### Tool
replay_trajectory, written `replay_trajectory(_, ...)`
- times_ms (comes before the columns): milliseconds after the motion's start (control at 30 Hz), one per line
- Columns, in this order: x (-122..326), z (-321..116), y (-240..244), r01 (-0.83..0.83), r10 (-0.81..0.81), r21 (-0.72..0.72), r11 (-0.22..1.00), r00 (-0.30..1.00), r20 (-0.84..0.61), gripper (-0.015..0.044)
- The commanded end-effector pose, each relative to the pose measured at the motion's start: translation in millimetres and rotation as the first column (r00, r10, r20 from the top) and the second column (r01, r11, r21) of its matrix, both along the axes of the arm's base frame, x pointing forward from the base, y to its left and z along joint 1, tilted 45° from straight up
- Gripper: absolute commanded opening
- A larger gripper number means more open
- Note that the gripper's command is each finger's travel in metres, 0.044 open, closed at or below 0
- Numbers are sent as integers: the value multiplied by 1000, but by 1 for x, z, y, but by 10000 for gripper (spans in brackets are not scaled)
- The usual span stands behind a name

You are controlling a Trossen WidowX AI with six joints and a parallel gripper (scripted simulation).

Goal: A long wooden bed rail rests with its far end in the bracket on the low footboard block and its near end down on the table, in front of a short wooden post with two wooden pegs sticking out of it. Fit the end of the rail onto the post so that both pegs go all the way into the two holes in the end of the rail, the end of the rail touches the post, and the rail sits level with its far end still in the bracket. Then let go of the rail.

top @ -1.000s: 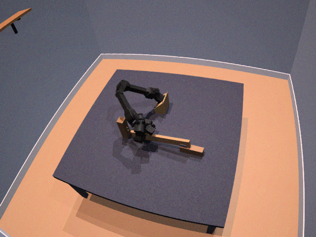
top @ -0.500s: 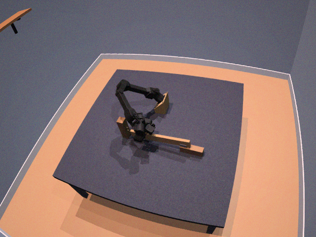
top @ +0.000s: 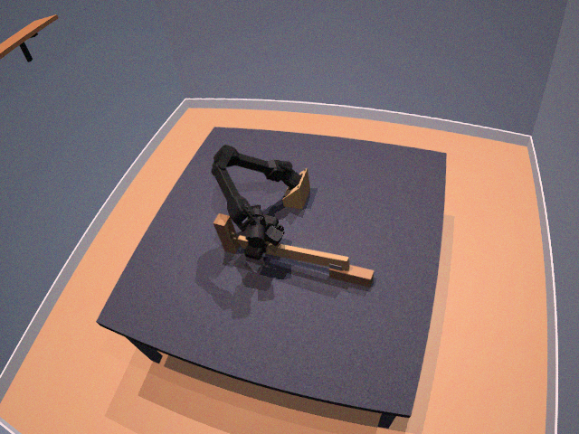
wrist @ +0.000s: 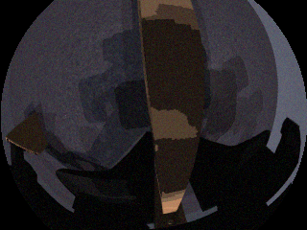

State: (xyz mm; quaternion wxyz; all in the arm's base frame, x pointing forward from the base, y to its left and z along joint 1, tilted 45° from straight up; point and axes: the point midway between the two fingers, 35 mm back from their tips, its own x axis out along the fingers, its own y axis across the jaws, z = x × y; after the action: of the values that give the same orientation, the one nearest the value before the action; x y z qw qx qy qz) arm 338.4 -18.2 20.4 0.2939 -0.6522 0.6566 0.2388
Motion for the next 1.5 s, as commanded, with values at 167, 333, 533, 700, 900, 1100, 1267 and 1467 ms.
replay_trajectory(167,1,4,8,-5,5,12,1000,1000,8,0)
replay_trajectory(333,1,6,10,-5,5,12,1000,1000,8,0)
replay_trajectory(533,1,8,12,-5,5,12,1000,1000,8,0)
replay_trajectory(700,1,10,14,-5,5,12,1000,1000,8,0)
replay_trajectory(900,1,12,16,-5,5,12,1000,1000,8,0)
replay_trajectory(1100,1,14,18,-5,5,12,1000,1000,8,0)
replay_trajectory(1267,0,16,20,-5,5,13,1000,1000,8,0)
replay_trajectory(1467,0,15,19,-5,5,13,1000,1000,8,0)
